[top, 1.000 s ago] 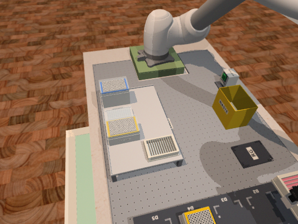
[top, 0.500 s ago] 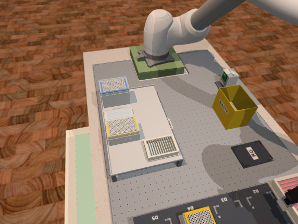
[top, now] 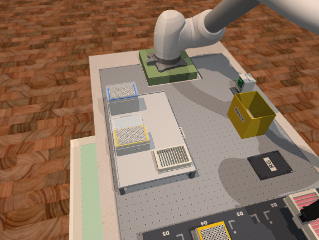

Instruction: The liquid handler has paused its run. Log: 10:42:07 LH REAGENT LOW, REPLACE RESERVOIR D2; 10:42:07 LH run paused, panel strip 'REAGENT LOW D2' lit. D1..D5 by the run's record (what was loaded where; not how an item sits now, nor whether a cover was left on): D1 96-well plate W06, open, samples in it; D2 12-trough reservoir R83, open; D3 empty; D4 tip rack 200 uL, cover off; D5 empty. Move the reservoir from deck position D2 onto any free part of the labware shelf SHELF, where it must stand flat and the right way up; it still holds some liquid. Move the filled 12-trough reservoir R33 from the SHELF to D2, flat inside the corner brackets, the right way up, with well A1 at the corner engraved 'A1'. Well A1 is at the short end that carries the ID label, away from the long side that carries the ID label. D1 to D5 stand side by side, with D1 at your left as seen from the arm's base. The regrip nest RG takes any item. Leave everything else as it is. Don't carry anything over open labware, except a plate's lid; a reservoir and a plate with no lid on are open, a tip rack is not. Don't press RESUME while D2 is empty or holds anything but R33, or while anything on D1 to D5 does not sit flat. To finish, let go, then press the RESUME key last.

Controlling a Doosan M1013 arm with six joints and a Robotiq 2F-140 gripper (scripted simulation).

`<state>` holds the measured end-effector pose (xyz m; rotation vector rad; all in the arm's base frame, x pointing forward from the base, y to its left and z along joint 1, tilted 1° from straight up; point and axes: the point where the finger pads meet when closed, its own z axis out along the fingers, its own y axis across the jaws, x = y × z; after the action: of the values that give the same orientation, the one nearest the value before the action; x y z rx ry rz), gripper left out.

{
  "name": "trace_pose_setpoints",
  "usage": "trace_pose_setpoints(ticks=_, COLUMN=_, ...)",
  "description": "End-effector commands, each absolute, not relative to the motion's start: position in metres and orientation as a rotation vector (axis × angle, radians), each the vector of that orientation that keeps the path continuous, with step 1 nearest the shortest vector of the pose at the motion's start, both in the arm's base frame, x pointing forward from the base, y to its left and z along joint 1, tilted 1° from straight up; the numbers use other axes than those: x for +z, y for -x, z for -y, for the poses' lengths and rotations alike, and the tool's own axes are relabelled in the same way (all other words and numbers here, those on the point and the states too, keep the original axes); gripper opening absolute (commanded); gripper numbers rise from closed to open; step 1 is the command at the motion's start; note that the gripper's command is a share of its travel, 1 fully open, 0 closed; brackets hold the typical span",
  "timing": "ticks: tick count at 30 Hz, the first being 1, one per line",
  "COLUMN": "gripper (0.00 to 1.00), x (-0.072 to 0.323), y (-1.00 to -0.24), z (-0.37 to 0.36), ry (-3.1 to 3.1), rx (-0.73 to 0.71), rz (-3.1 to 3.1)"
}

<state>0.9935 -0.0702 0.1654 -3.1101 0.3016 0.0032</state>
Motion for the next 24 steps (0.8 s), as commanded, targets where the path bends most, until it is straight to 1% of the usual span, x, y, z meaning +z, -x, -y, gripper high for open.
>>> trace_pose_setpoints(ticks=1, gripper=0.00, x=0.161, y=-0.993, z=0.070, ry=3.110, rx=0.003, rz=-0.302)
trace_pose_setpoints(ticks=24, gripper=0.00, x=0.129, y=-0.993, z=0.070, ry=3.110, rx=0.003, rz=-0.302)
